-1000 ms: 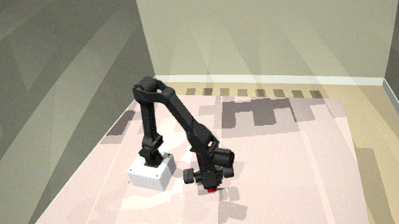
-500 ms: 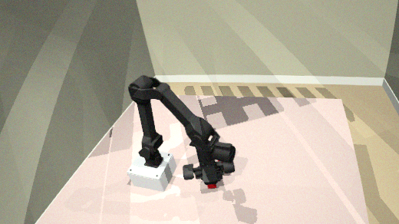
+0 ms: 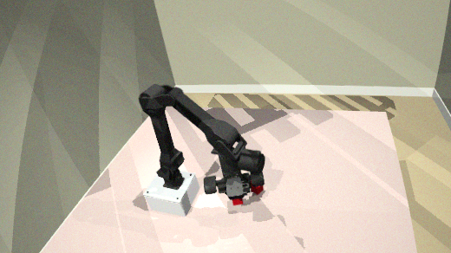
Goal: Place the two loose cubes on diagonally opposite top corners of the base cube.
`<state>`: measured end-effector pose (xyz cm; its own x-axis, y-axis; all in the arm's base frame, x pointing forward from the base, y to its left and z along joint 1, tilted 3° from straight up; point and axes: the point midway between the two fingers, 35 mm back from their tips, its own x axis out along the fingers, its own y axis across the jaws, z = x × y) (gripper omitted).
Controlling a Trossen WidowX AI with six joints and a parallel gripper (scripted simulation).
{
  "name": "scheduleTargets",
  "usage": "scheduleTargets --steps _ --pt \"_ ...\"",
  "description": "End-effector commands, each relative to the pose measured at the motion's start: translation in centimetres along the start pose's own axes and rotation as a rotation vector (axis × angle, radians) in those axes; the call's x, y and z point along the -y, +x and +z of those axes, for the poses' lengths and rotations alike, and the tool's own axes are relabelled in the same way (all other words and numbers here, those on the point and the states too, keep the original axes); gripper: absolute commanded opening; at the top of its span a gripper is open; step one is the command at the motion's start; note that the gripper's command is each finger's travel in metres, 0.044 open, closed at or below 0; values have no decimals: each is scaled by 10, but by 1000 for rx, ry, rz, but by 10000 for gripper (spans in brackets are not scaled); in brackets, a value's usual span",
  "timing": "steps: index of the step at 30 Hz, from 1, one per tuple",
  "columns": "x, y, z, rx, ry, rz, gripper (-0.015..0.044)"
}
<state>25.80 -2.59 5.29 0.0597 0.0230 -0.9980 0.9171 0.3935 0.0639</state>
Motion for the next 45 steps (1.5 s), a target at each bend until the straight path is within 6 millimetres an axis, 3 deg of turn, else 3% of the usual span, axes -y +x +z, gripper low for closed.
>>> scheduleTargets --steps 1,9,13,45 --pt "0 -11 -1 0 7 4 105" --pt "4 -34 -3 -1 13 4 105" --pt "3 -36 -5 -1 -9 4 105" --pt "-69 -30 -63 0 -1101 11 105"
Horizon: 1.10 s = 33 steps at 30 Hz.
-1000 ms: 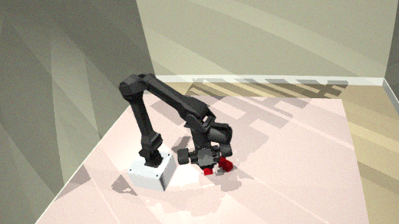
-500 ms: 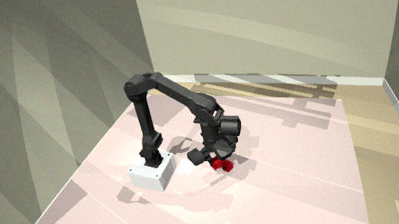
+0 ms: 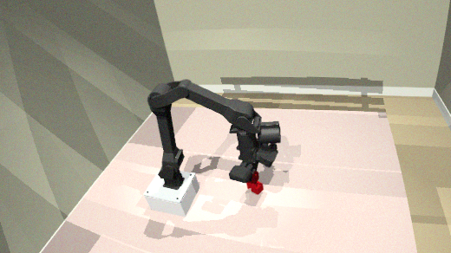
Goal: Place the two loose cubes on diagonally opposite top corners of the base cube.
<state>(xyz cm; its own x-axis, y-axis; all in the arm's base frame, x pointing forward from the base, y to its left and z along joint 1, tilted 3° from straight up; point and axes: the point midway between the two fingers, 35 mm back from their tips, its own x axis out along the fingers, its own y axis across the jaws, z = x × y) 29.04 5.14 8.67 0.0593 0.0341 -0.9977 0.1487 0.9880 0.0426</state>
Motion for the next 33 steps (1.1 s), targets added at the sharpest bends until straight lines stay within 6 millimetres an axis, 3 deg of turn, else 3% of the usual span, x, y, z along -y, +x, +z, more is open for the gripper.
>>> scheduleTargets --steps 1,14,20,29,33 --pt "-11 0 3 7 -121 -1 105" --pt "-50 5 6 8 -543 1 105" --pt "-51 7 6 8 -549 1 105" --pt "-51 34 4 8 -556 1 105" --pt "-51 36 4 8 -557 1 105"
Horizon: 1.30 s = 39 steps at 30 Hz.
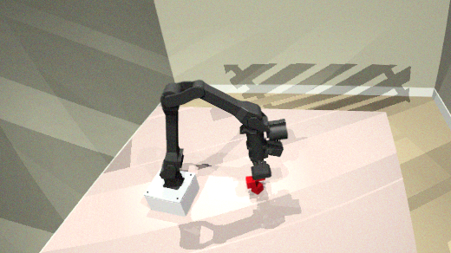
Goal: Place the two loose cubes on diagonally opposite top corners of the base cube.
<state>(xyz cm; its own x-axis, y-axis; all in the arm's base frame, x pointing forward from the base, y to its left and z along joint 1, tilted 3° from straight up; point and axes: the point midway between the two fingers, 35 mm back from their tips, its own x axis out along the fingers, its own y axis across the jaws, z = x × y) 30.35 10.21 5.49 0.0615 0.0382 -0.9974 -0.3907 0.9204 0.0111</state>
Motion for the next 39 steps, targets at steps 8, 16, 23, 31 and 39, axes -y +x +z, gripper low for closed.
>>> scheduleTargets --steps 8,16,23,31,39 --pt "0 4 1 4 -5 -4 105" --pt "1 25 2 4 0 -4 105" --pt "1 32 2 4 1 -4 105" --pt "1 33 2 4 3 -4 105" --pt "1 33 2 4 3 -4 105"
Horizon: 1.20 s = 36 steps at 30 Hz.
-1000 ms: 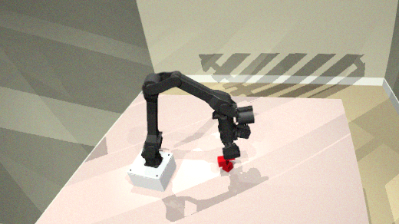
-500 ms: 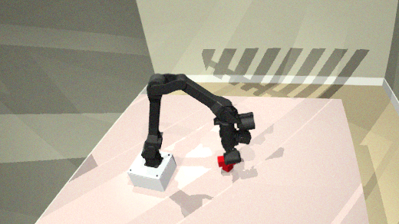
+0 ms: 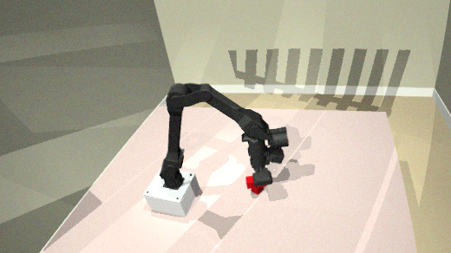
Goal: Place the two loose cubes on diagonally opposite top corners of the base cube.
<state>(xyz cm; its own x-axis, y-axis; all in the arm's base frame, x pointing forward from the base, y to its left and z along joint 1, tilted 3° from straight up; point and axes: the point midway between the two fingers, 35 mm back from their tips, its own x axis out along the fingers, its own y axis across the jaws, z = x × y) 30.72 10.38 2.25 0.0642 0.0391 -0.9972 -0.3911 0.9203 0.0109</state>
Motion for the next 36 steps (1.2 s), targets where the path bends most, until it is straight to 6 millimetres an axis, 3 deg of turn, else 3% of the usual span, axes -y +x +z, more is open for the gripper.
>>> scheduleTargets --steps 1,4,8,13,36 --pt "0 0 0 1 4 -4 105" --pt "0 0 0 1 4 -4 105" --pt "0 0 0 1 4 -4 205" --pt "0 0 0 1 4 -4 205" --pt "0 -47 0 0 0 0 205"
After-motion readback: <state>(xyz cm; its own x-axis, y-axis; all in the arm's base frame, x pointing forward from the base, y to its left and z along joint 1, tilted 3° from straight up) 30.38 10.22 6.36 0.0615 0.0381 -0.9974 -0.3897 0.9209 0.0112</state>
